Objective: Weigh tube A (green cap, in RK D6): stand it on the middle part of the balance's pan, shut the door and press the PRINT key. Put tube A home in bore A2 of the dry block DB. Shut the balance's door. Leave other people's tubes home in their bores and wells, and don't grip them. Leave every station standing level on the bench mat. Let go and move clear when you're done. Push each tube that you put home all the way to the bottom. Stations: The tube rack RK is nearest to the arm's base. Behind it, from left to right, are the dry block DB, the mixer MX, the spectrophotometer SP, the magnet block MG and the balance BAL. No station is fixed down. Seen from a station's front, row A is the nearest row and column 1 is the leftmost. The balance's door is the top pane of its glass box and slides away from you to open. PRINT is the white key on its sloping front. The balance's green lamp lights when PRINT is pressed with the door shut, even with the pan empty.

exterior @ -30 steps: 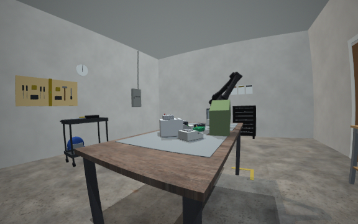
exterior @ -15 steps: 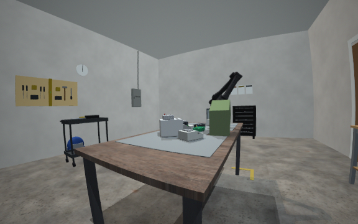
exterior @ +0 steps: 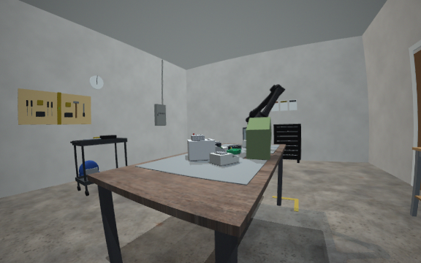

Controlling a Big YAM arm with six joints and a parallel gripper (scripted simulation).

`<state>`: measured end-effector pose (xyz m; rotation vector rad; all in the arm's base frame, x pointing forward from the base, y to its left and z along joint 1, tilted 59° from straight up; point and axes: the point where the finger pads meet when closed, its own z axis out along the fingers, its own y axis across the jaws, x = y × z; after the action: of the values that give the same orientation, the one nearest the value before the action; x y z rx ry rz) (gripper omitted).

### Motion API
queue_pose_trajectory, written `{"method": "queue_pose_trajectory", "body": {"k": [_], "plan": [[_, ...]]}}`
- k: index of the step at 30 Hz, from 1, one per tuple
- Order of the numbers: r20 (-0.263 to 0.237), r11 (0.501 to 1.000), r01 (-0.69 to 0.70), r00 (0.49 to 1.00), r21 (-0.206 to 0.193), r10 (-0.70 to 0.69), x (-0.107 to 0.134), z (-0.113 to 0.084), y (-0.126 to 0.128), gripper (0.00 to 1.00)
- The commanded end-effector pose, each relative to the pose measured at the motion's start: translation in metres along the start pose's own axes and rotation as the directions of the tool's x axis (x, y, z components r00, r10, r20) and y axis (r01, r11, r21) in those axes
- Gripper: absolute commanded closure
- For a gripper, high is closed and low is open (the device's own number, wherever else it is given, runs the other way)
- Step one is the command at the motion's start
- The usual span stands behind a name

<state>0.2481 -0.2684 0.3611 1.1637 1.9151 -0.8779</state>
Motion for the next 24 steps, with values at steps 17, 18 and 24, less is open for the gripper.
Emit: {"method": "queue_pose_trajectory", "body": {"k": [17, 18, 24], "plan": [[0.040, 0.999, -0.037, 0.998, -0.018, 0.038, -0.020, -0.039, -0.005, 0.91], [0.038, 0.999, -0.036, 0.999, -0.018, 0.037, -0.019, -0.040, -0.004, 0.91], [0.039, 0.999, -0.038, 0.998, -0.019, 0.039, -0.019, -0.051, -0.005, 0.91]]}}
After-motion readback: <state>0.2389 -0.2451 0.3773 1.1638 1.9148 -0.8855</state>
